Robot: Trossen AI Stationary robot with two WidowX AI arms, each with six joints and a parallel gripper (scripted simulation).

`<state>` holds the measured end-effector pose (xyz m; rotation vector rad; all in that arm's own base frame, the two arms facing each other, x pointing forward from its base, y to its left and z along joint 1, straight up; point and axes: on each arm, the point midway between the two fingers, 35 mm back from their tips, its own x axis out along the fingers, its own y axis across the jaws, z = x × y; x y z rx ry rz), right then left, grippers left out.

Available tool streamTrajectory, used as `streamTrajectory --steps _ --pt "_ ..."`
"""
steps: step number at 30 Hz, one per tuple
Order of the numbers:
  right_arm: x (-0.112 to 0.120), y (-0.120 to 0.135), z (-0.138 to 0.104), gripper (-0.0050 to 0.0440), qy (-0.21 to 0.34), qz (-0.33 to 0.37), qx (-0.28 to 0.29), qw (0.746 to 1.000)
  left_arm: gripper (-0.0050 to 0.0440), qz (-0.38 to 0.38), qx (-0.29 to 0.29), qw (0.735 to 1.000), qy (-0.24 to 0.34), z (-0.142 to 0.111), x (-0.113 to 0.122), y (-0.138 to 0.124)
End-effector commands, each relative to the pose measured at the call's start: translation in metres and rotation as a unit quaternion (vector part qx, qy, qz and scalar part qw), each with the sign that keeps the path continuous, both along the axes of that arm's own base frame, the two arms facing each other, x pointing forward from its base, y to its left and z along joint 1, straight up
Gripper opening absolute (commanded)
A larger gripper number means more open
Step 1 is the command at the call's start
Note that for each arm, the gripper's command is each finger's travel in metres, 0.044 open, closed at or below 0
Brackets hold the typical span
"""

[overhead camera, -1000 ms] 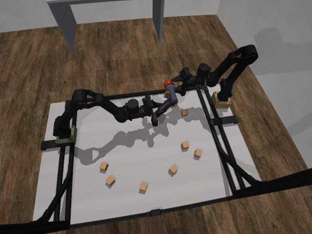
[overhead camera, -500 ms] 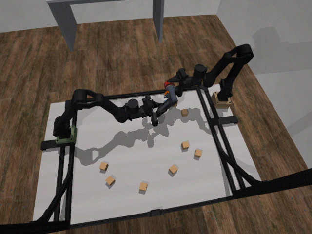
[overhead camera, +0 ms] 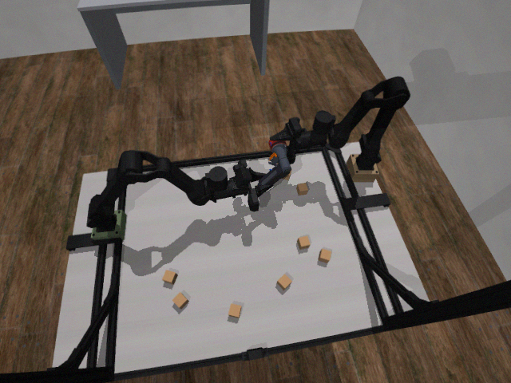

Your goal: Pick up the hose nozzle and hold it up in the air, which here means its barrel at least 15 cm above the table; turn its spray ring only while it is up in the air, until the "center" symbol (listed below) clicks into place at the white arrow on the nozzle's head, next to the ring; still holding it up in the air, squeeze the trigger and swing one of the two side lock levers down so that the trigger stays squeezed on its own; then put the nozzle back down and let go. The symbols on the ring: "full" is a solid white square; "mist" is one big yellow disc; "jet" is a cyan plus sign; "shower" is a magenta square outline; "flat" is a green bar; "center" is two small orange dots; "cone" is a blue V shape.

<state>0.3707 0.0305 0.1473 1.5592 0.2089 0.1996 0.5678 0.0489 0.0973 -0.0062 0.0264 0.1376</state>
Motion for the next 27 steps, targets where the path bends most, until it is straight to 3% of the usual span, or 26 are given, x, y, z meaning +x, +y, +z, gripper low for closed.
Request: streamTrajectory --steps 1,13,15,27 --pt "0.0026 -0.0008 0.0017 0.0400 -0.003 -0.003 0.001 1.000 0.0000 0.001 0.004 1.000 -0.013 0.0103 0.0004 0.0005" --pt "0.0026 -0.0008 0.0017 0.0400 -0.003 -0.003 0.001 1.000 0.0000 0.001 0.004 1.000 -0.013 0.0103 0.0004 0.0005" --pt "0.0018 -0.0001 0.0008 0.0352 0.000 0.000 0.000 1.000 0.0000 0.001 0.004 1.000 -0.013 0.0103 0.0004 0.0005" --pt "0.0027 -0.0007 0.0020 0.0285 0.000 0.000 0.000 1.000 0.0000 0.001 0.004 1.000 -0.013 0.0103 0.0004 0.0005"
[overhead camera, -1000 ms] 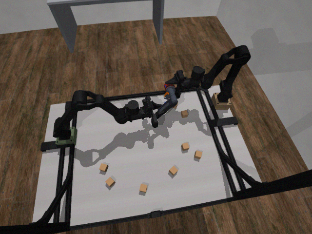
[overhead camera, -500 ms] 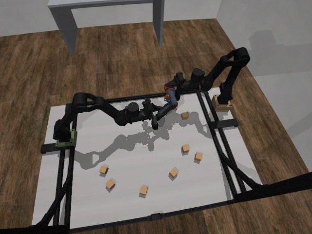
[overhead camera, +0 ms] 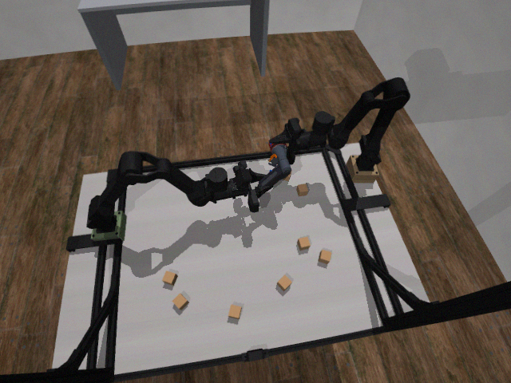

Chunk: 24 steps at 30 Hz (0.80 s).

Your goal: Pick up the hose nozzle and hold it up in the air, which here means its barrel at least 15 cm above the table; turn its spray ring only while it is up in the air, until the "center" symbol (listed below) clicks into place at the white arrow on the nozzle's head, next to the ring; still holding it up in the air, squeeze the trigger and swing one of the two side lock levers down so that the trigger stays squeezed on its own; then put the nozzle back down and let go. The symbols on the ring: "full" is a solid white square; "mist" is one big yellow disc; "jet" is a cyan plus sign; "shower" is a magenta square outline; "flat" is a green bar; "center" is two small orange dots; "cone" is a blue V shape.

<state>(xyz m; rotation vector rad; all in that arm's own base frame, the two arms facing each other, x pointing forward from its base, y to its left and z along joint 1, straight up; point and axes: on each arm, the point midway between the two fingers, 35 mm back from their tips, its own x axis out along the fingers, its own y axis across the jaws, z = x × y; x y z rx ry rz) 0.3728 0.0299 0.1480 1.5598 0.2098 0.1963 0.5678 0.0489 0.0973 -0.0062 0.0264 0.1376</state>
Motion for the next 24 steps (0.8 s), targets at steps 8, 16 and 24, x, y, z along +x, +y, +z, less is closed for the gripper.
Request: streamTrajectory --steps 8,16,24 --pt "0.0007 -0.0002 0.0014 0.0239 -0.002 0.001 0.000 1.000 0.0000 0.001 0.004 1.000 -0.013 0.0103 0.0004 0.0005" --pt "0.0007 -0.0001 0.0009 0.0088 0.011 0.000 -0.002 1.000 0.0000 0.001 0.004 1.000 -0.013 0.0103 0.0004 0.0005" --pt "0.0015 -0.0001 -0.0009 0.0000 0.074 0.001 -0.015 0.997 0.0000 0.001 0.004 1.000 -0.013 0.0103 0.0004 0.0005"
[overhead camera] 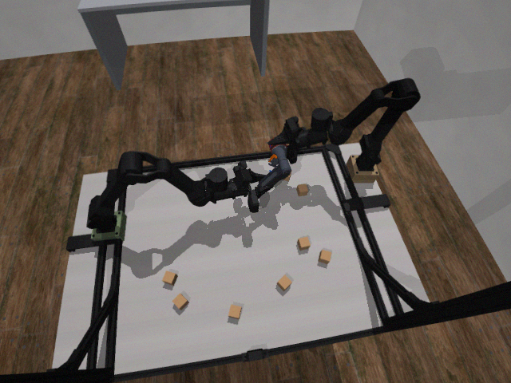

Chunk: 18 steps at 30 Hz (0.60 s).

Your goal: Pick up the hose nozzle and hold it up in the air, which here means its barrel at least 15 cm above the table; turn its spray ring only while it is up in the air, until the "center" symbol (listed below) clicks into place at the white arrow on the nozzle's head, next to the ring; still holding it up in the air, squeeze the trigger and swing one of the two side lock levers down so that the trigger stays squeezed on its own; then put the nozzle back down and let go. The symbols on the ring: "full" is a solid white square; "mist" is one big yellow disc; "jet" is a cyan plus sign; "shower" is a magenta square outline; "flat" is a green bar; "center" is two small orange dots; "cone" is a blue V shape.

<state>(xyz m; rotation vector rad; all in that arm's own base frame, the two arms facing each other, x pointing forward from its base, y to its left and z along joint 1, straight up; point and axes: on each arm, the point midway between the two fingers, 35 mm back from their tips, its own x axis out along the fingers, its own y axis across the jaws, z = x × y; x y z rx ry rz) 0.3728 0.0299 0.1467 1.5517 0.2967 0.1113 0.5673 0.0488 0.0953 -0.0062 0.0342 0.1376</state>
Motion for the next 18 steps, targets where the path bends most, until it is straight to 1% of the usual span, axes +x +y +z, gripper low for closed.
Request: streamTrajectory --steps 1,2,4,16,18 --pt "0.0014 -0.0001 0.0004 0.0000 0.021 0.001 -0.005 1.000 0.0000 0.001 0.004 1.000 -0.017 0.0123 0.0009 0.0006" --pt "0.0014 -0.0001 0.0004 0.0000 0.021 0.001 -0.005 1.000 0.0000 0.001 0.004 1.000 -0.017 0.0123 0.0009 0.0006" --pt "0.0016 0.0000 -0.0001 0.0000 0.039 0.001 -0.008 0.999 0.0000 0.001 0.004 1.000 -0.017 0.0123 0.0009 0.0006" --pt "0.0018 -0.0001 -0.0054 0.0000 0.164 0.007 -0.033 0.986 0.0000 0.001 0.004 1.000 -0.017 0.0123 0.0009 0.0006" --pt "0.0018 -0.0002 -0.0057 0.0000 0.173 0.008 -0.035 0.984 0.0000 0.001 0.004 1.000 -0.017 0.0123 0.0009 0.0006"
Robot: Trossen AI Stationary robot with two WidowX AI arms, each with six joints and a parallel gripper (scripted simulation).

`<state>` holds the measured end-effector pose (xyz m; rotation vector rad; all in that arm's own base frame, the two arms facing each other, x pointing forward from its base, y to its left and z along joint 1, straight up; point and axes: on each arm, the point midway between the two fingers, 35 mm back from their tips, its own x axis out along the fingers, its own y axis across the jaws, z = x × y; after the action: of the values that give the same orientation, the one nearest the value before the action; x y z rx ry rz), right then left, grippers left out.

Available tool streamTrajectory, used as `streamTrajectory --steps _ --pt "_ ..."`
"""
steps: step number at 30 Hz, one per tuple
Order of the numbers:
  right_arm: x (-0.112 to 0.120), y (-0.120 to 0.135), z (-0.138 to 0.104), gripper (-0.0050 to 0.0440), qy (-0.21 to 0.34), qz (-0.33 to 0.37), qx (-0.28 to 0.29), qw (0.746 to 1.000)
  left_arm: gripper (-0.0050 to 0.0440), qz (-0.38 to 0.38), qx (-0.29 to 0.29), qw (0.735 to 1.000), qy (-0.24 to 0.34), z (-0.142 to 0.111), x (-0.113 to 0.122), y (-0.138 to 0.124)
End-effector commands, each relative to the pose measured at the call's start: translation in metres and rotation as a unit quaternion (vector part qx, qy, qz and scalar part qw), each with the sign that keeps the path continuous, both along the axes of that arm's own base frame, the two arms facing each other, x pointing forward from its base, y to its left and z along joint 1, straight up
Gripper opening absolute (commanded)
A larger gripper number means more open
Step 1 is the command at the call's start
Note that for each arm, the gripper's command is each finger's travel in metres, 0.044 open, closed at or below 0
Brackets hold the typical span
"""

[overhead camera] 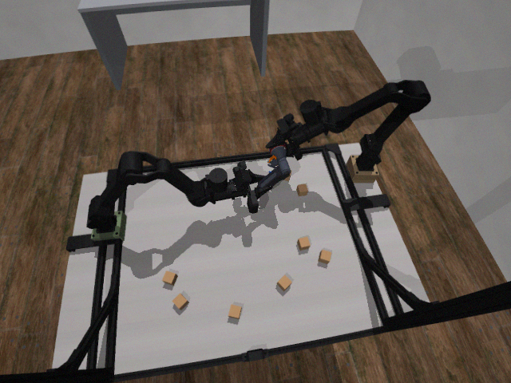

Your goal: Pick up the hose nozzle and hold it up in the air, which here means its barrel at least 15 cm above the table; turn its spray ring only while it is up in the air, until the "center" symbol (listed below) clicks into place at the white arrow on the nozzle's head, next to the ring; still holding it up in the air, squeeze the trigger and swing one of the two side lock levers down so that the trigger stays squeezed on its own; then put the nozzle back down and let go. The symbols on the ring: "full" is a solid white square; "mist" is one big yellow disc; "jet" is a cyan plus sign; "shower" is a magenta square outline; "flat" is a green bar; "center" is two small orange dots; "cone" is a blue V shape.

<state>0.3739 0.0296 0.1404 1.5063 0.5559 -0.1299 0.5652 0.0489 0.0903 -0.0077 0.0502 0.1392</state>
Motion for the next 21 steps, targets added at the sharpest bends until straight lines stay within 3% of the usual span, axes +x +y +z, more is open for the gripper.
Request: streamTrajectory --steps 1,21 --pt "0.0008 0.0002 0.0005 0.0000 0.016 0.000 -0.006 1.000 0.0000 0.000 0.006 1.000 -0.025 0.0173 0.0030 0.0005" --pt "0.0011 0.0001 0.0010 0.0000 0.180 0.008 -0.039 0.983 0.0000 0.000 0.006 1.000 -0.025 0.0173 0.0030 0.0005"
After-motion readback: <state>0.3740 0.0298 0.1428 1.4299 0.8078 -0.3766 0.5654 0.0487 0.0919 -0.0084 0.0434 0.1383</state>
